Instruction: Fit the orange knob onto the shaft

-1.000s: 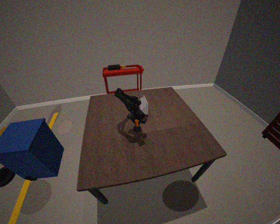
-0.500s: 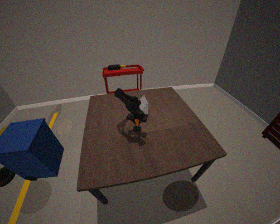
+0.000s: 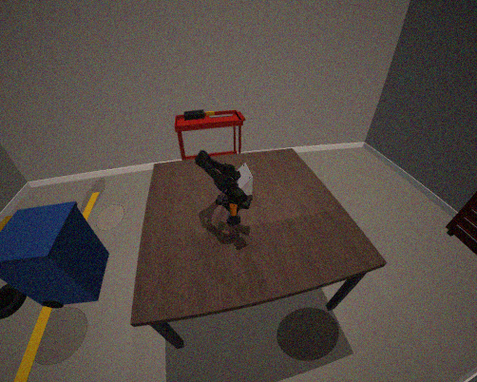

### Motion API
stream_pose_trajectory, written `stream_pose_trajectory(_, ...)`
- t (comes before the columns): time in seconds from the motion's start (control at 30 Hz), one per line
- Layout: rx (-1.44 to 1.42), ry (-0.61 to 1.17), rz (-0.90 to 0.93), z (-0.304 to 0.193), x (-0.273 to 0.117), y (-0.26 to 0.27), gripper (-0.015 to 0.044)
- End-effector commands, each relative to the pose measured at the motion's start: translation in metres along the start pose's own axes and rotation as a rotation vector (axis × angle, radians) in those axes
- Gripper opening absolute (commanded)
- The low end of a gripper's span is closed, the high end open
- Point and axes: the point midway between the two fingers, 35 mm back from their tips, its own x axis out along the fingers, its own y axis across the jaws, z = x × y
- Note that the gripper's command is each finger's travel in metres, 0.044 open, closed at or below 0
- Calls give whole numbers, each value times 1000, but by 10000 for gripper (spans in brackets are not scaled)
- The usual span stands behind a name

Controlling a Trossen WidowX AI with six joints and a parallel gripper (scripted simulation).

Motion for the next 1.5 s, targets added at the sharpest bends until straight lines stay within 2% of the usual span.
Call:
stream_pose_trajectory(0.0,-11,6,1,-1,0,0,0)
stream_pose_trajectory(1.47,-50,5,1,3,-1,1,0)
